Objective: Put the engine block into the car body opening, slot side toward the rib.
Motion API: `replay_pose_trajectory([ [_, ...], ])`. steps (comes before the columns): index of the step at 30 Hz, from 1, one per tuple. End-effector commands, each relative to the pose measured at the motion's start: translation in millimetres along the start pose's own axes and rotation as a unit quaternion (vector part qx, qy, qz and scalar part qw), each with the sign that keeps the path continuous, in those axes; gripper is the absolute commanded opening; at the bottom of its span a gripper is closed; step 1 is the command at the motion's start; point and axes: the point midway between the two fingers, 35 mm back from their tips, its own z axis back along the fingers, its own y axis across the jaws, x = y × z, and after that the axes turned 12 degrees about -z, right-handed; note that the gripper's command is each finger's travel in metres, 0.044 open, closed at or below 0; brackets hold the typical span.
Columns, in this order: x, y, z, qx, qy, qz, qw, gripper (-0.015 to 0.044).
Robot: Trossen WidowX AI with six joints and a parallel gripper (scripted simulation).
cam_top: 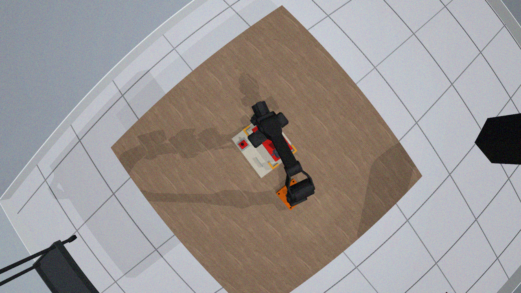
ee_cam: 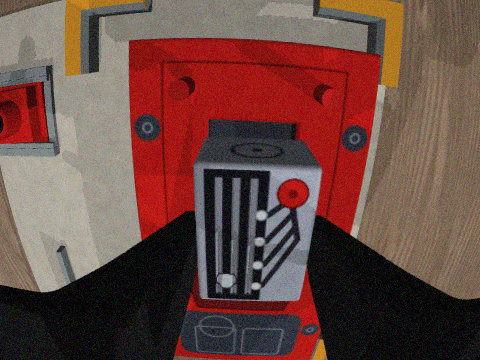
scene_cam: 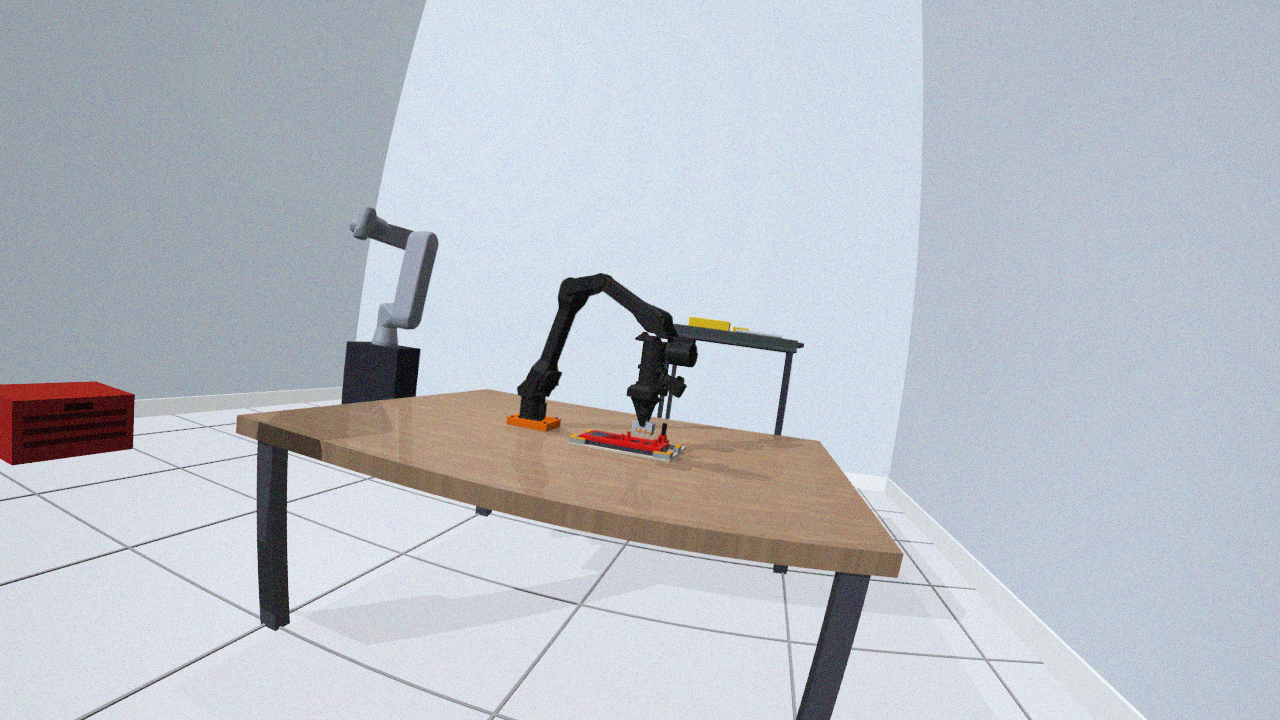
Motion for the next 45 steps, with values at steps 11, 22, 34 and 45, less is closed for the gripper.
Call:
replay_pose_trajectory([
  [11, 0.8, 0.2, -2.0, 0.000, -0.001, 0.016, 1.000, 0.0159],
  [22, 0.8, 0.2, -4.1, 0.000, -0.001, -0.030, 1.000, 0.0159],
  [34, 0.6, 0.1, -7.1, 0.000, -0.001, -0.001, 1.000, 0.0159],
  [45, 0.4, 0.1, -9.7, 0.000, -0.001, -0.010, 1.000, 0.0159],
])
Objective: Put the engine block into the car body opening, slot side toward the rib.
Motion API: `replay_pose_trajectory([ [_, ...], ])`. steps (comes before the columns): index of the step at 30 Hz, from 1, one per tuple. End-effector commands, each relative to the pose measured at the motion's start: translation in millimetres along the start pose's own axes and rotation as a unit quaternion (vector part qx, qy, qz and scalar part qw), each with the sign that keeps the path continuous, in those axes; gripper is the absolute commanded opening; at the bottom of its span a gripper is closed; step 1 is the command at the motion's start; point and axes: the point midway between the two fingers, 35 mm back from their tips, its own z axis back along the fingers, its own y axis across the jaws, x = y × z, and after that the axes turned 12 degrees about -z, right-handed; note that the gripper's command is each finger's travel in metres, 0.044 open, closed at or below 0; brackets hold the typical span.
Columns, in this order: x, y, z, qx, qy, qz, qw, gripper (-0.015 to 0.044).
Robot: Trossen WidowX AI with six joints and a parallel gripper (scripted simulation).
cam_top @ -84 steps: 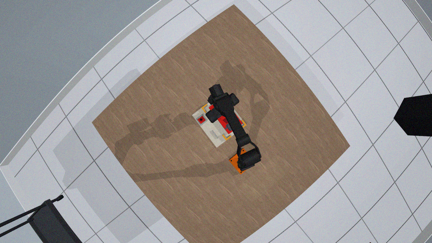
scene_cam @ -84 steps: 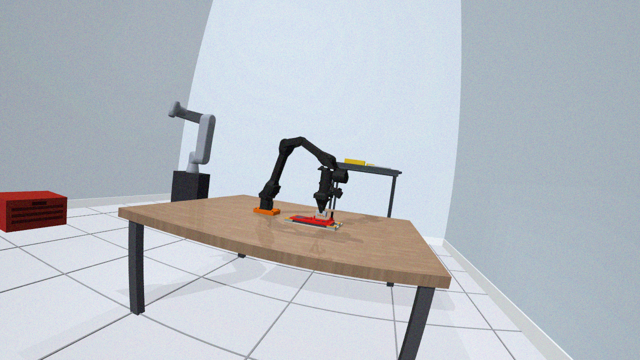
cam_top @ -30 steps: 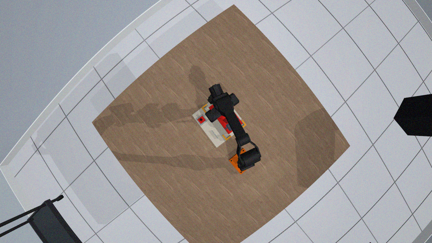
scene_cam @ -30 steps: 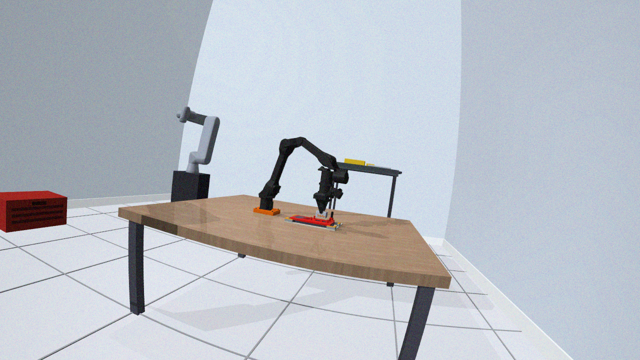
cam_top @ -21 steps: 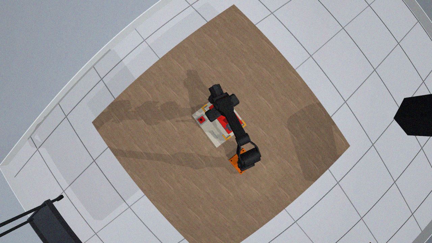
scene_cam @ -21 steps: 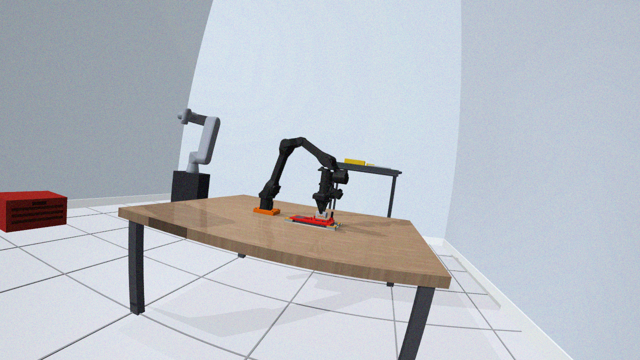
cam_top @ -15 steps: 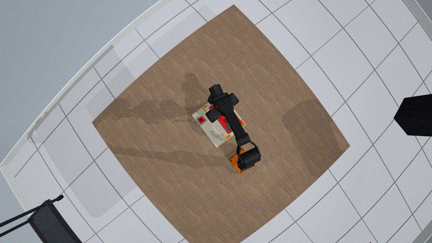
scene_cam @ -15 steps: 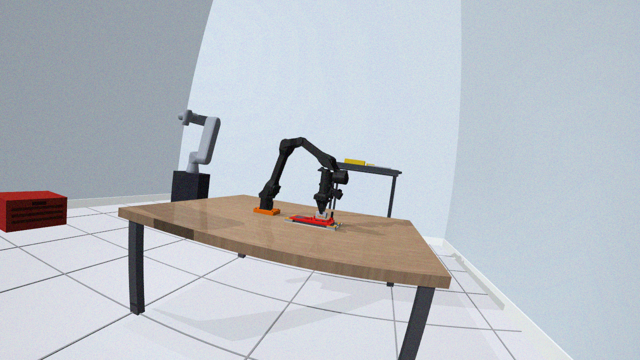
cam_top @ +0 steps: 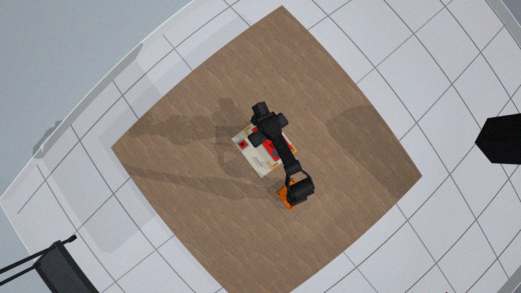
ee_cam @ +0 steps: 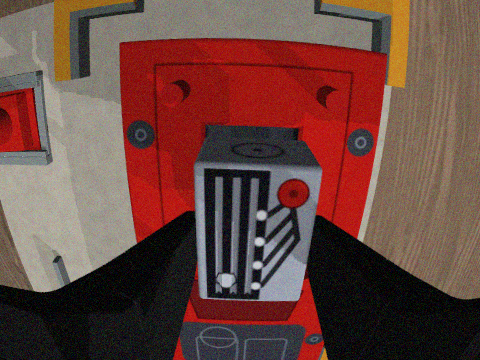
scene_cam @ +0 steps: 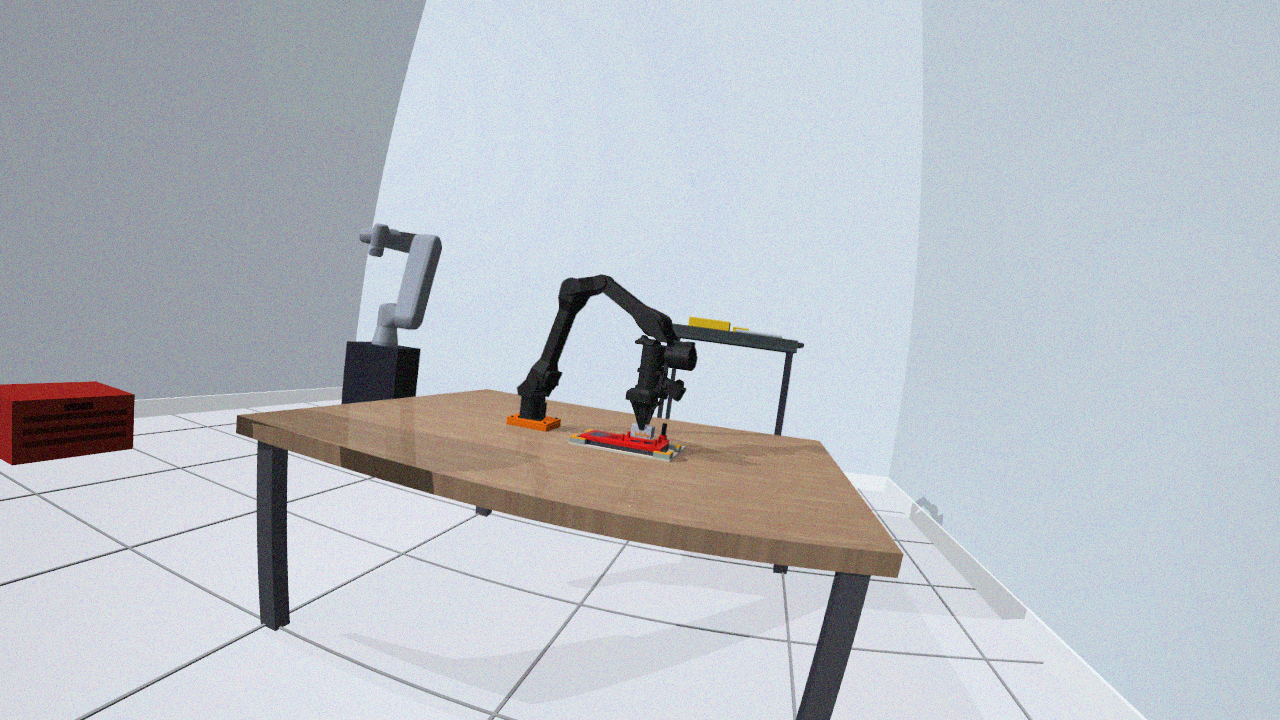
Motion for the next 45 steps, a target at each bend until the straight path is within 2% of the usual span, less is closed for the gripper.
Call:
replay_pose_trajectory([
  [1, 0.4, 0.1, -1.6, 0.000, 0.000, -0.001, 1.000, 0.0159],
  [45, 0.2, 0.2, -12.1, 0.000, 0.000, 0.000, 1.000, 0.0159],
])
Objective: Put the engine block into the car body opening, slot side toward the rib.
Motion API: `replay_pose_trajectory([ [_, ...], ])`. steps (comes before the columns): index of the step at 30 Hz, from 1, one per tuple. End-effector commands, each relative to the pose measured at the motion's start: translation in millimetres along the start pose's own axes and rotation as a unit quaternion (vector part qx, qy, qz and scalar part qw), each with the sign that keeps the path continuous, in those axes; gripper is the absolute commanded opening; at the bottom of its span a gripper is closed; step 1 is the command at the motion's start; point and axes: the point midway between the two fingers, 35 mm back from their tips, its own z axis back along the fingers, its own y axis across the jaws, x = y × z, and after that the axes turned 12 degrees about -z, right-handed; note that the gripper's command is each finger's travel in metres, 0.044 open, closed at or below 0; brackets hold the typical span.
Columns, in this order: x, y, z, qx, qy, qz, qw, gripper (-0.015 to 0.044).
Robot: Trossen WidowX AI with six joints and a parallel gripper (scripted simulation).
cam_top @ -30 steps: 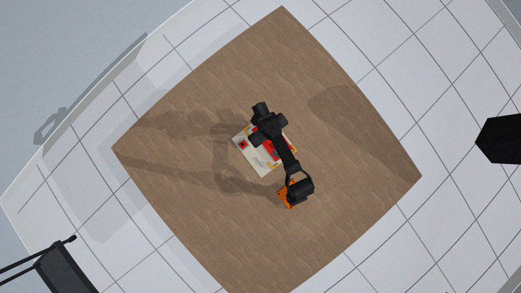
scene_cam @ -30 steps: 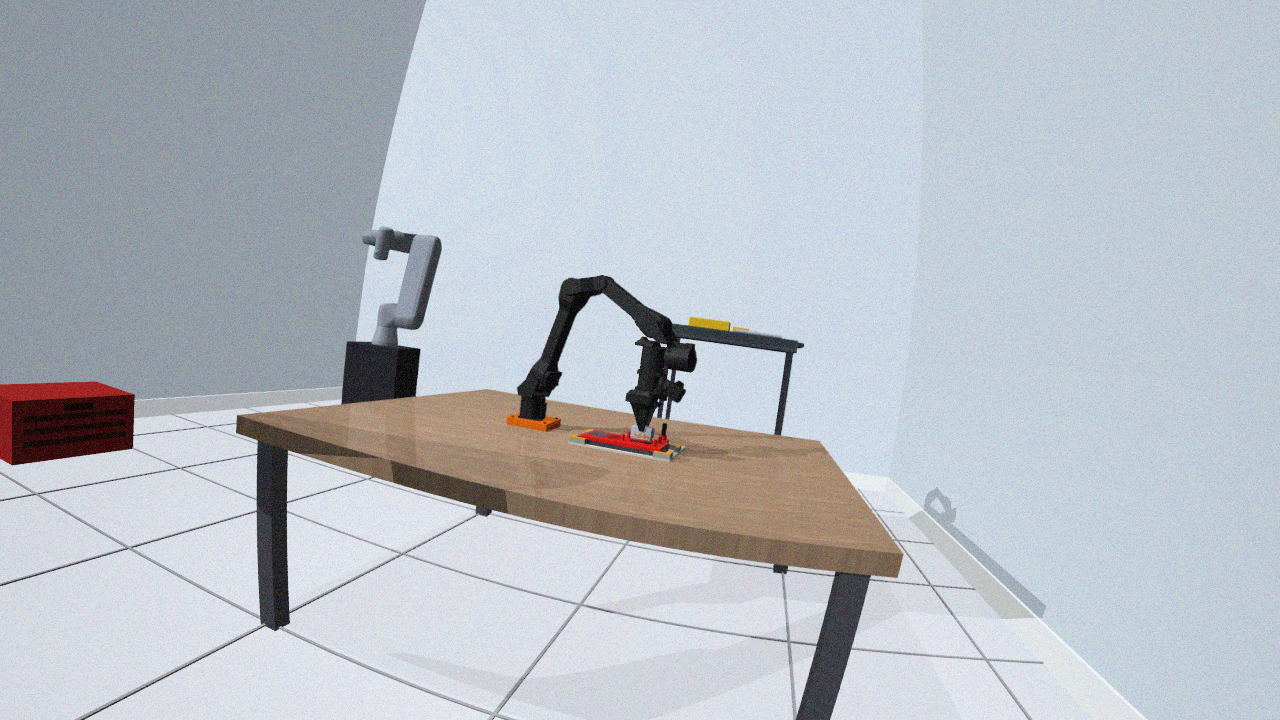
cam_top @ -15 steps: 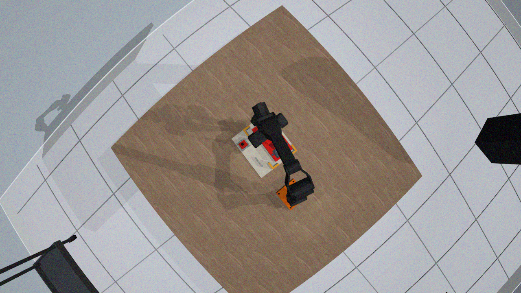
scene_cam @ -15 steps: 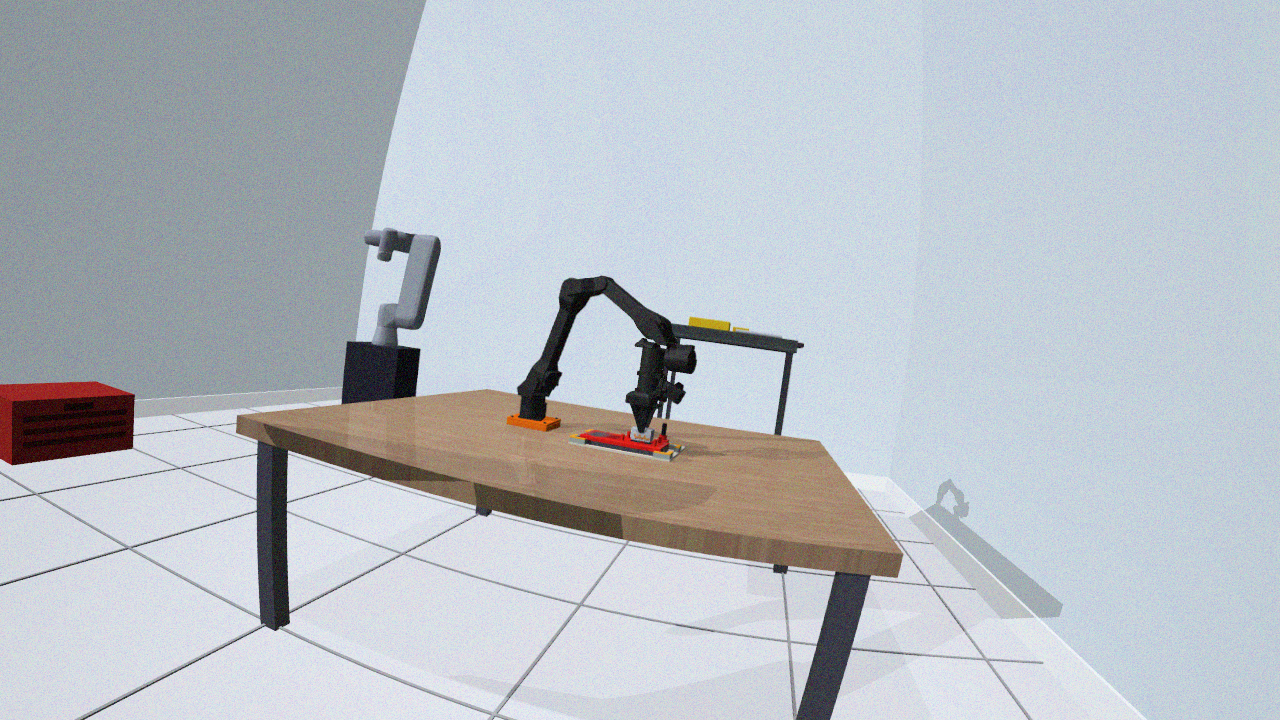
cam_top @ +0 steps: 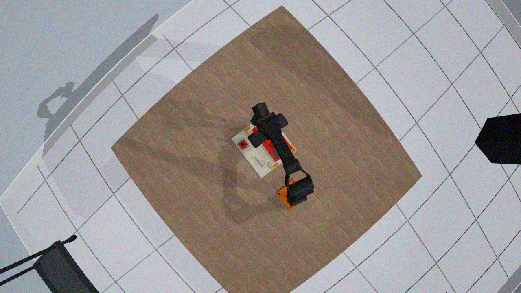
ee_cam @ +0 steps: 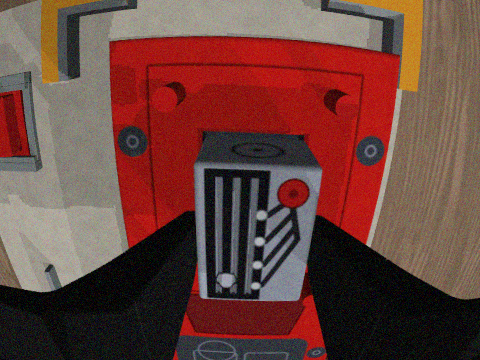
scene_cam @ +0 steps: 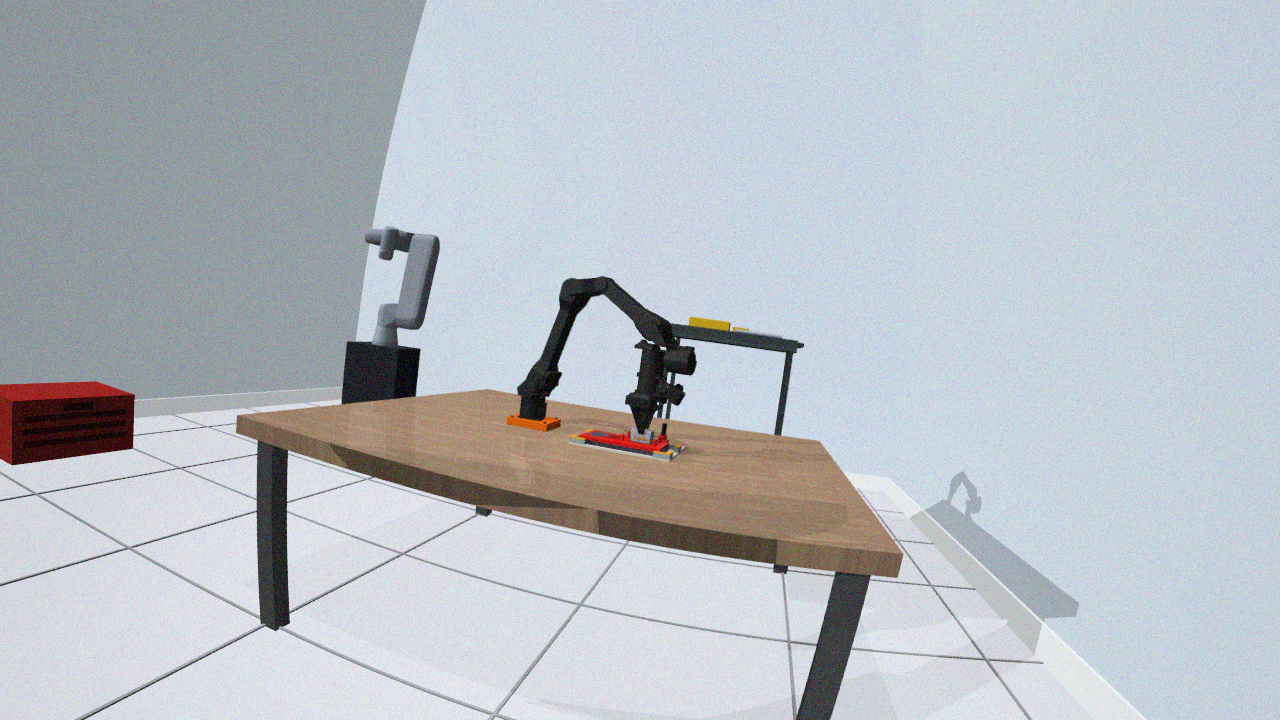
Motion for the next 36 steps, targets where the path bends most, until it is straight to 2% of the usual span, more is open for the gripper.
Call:
replay_pose_trajectory([
  [1, 0.4, 0.1, -1.6, 0.000, 0.000, -0.003, 1.000, 0.0159],
  [20, 0.3, 0.2, -6.1, 0.000, 0.000, -0.001, 1.000, 0.0159],
  [31, -0.1, 0.1, -4.8, 0.000, 0.000, 0.000, 1.000, 0.0440],
  [36, -0.1, 0.1, -4.8, 0.000, 0.000, 0.000, 1.000, 0.0440],
])
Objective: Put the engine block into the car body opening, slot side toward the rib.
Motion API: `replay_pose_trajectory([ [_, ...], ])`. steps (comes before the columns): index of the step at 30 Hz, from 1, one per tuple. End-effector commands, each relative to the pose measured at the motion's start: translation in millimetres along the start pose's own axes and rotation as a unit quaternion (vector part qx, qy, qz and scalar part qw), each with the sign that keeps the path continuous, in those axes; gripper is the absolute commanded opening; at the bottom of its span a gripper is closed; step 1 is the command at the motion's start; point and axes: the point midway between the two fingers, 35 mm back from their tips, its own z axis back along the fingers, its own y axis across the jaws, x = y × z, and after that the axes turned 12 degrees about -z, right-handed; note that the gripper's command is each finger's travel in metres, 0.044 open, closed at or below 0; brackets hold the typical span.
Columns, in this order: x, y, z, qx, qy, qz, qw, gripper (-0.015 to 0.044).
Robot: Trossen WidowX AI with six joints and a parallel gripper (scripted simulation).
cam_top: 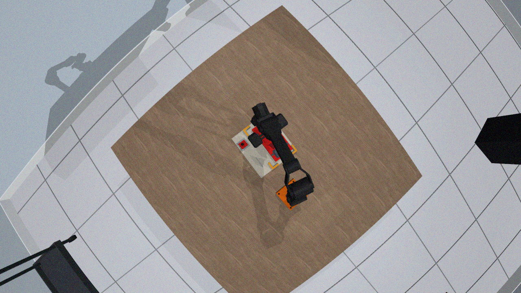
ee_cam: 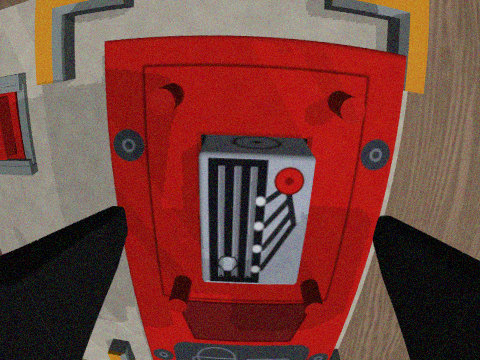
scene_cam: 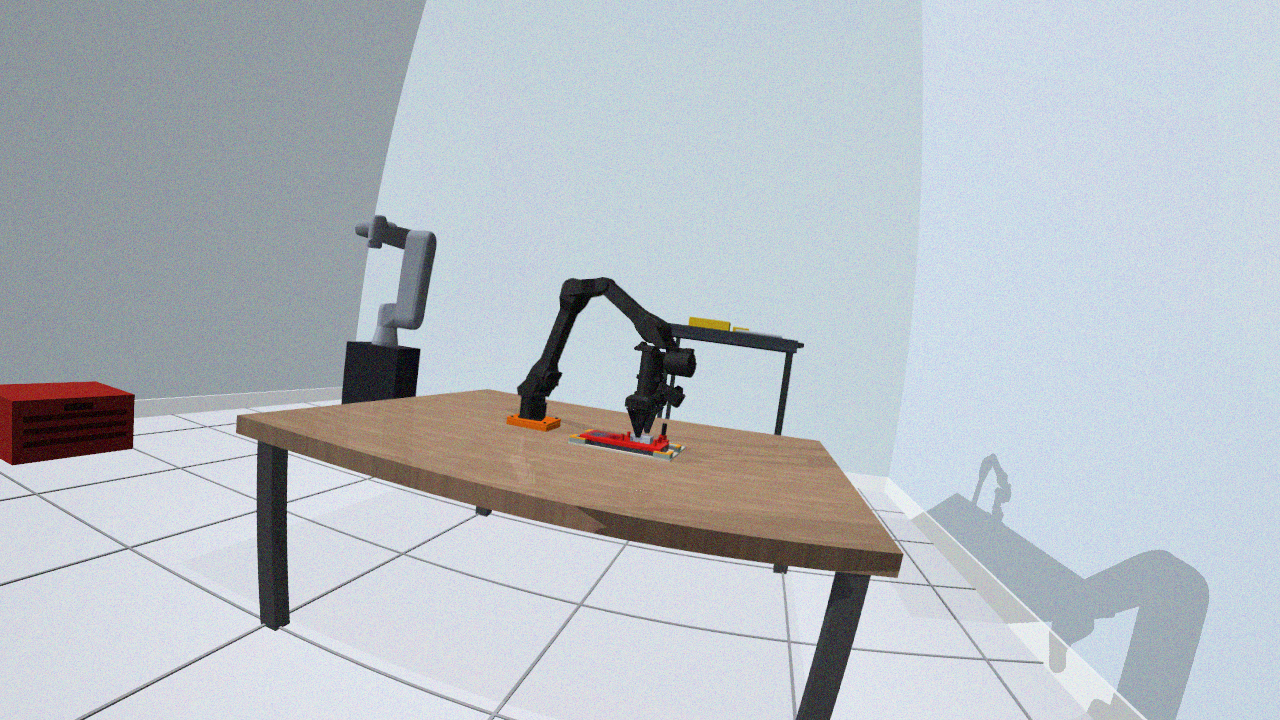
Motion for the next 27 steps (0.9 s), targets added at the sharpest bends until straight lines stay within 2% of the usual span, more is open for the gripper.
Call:
replay_pose_trajectory([
  [1, 0.1, -0.1, 0.2, 0.000, 0.000, 0.000, 1.000, 0.0440],
  [17, -0.5, -0.2, 13.5, 0.000, -0.001, -0.001, 1.000, 0.0440],
  [27, -0.5, -0.2, 13.5, 0.000, -0.001, -0.001, 1.000, 0.0177],
])
